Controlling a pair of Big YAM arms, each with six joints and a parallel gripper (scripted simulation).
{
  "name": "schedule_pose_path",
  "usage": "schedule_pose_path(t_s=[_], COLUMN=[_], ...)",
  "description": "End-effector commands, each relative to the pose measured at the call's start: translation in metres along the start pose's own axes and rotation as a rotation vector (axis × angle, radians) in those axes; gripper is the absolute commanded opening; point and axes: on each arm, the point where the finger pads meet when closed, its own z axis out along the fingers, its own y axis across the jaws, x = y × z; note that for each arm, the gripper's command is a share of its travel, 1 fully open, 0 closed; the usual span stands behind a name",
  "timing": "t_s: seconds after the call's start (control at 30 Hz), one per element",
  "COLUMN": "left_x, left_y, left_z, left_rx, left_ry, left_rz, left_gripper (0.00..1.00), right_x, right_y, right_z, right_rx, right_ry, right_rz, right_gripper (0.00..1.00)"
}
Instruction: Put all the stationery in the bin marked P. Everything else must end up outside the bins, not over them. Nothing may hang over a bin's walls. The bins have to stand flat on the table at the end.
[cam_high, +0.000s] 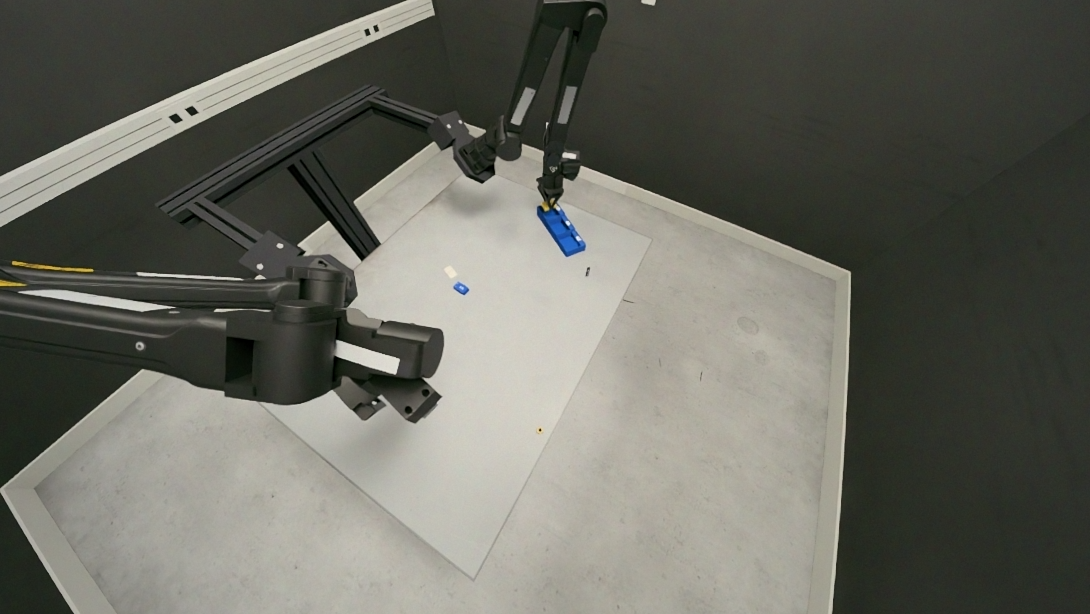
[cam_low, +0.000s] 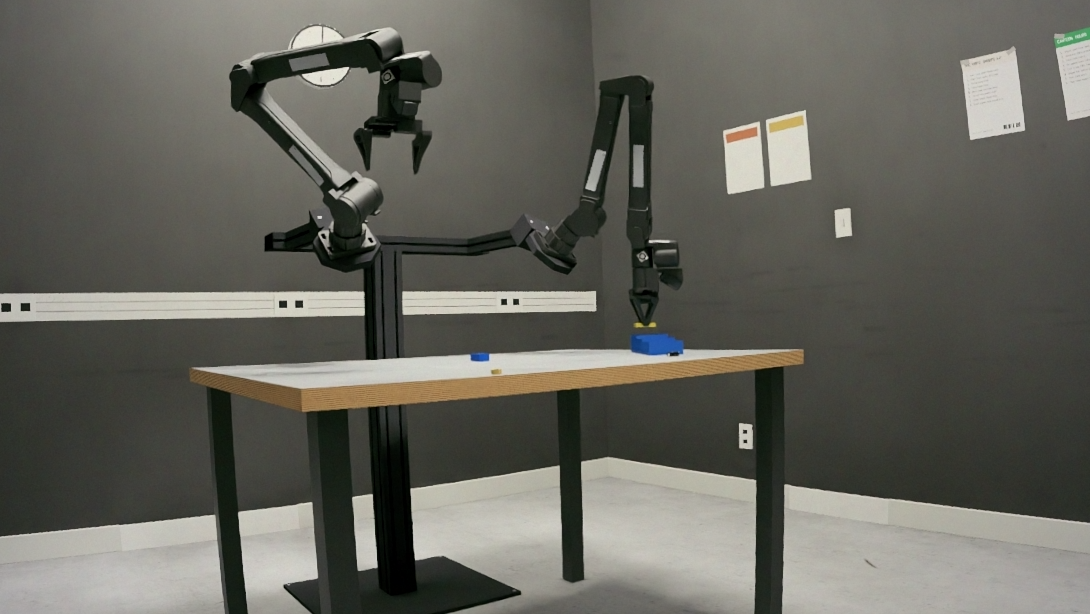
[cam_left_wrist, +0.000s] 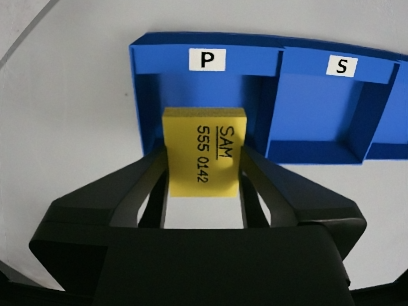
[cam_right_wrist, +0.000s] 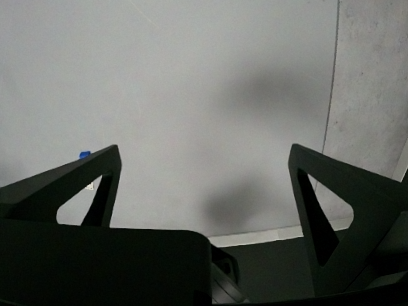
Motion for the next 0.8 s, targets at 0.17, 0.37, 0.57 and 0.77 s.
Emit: schedule_pose_path(t_s=[0.17, 0.37, 0.57, 0.77], left_x=[-0.004, 0.0, 0.0, -0.002], left_y=[-0.001, 0.0, 0.0, -0.004], left_z=[0.003, 0.001, 0.002, 0.015], left_rx=[0.003, 0.0, 0.0, 0.007], left_ry=[0.0, 0.002, 0.002, 0.001], left_rz=[0.013, 0.008, 0.008, 0.007], left_gripper=[0.34, 0.34, 0.34, 0.34], right_x=[-0.012, -0.012, -0.012, -0.012], right_y=[-0.006, -0.006, -0.006, -0.006], right_z=[-0.014, -0.014, -0.014, -0.014], right_rx=[-0.014, -0.014, -0.014, -0.014], right_ry=[-0.032, -0.032, -0.032, -0.032], right_rz=[0.026, 0.026, 0.026, 0.026], right_gripper=[1.0, 1.0, 1.0, 1.0])
